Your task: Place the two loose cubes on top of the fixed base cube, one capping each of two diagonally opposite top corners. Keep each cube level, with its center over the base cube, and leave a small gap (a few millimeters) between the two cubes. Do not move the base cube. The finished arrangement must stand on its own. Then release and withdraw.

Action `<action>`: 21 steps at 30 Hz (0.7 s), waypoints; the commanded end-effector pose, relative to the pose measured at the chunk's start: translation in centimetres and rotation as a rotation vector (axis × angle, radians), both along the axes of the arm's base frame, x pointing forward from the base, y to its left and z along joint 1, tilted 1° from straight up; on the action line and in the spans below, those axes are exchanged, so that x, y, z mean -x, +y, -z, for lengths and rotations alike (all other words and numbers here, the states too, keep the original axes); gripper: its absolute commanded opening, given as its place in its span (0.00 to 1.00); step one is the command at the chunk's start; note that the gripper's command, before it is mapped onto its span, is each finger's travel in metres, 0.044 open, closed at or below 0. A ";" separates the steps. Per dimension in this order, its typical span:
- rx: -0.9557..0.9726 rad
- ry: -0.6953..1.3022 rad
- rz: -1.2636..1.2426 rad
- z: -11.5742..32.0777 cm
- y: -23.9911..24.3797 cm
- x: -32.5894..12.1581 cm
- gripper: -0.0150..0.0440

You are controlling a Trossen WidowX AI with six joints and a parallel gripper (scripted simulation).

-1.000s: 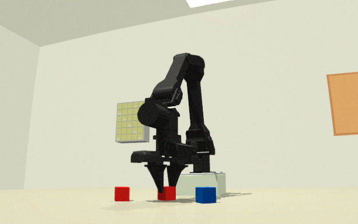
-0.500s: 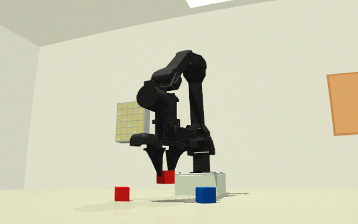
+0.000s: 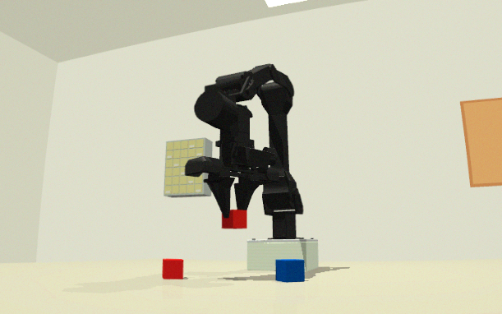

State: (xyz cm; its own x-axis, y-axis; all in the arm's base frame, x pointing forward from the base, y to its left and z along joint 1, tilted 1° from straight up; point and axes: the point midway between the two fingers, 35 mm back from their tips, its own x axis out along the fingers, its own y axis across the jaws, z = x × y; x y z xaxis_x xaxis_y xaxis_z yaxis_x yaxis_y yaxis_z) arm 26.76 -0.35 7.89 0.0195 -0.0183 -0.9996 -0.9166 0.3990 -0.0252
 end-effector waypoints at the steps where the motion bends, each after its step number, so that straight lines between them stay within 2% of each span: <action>1: -0.006 -0.015 -0.001 -1.6 0.1 0.1 0.43; 6: -0.006 -0.015 0.016 -1.8 0.3 0.1 0.43; 21: -0.021 -0.021 0.397 -0.4 3.9 -0.5 0.43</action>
State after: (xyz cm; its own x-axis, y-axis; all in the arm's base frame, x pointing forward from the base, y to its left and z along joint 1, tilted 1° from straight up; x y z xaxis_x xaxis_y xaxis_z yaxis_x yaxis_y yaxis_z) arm 27.25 2.75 8.88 0.0470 -0.0117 -0.9988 -0.7438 0.6671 -0.0428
